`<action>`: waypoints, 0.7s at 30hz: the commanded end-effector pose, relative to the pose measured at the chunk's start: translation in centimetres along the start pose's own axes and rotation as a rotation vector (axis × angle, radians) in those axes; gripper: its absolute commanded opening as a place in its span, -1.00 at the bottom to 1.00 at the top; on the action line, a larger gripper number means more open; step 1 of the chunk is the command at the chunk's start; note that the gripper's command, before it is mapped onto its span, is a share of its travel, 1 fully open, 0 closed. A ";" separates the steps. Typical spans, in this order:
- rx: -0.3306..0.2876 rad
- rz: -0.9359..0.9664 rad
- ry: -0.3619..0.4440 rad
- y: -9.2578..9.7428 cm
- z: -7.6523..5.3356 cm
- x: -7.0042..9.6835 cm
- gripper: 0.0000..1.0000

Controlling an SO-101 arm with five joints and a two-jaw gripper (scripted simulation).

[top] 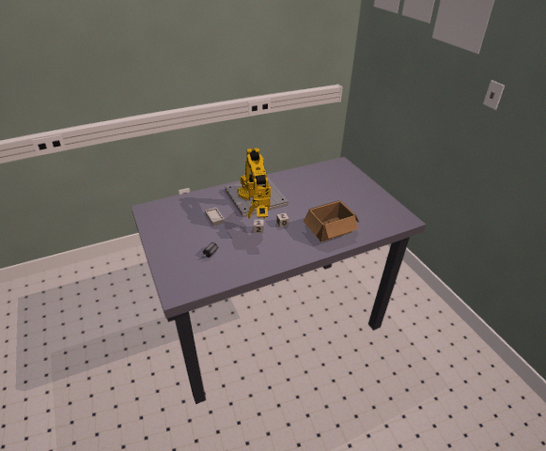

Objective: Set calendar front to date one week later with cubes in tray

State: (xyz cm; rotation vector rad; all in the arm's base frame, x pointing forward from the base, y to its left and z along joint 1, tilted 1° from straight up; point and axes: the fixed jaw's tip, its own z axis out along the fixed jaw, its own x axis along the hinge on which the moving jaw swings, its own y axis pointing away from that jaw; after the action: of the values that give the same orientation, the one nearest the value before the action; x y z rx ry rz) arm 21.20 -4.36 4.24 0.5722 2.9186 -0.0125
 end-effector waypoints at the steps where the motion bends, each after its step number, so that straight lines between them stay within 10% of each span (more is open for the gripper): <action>1: 0.020 -0.062 0.174 0.2 0.6 0.4 -0.30; 21: 0.019 -0.077 0.178 0.5 0.4 0.3 -0.30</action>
State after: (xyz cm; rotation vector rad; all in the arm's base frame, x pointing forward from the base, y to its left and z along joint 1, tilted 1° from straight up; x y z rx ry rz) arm 21.08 -4.28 3.79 0.5341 3.0885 -0.0024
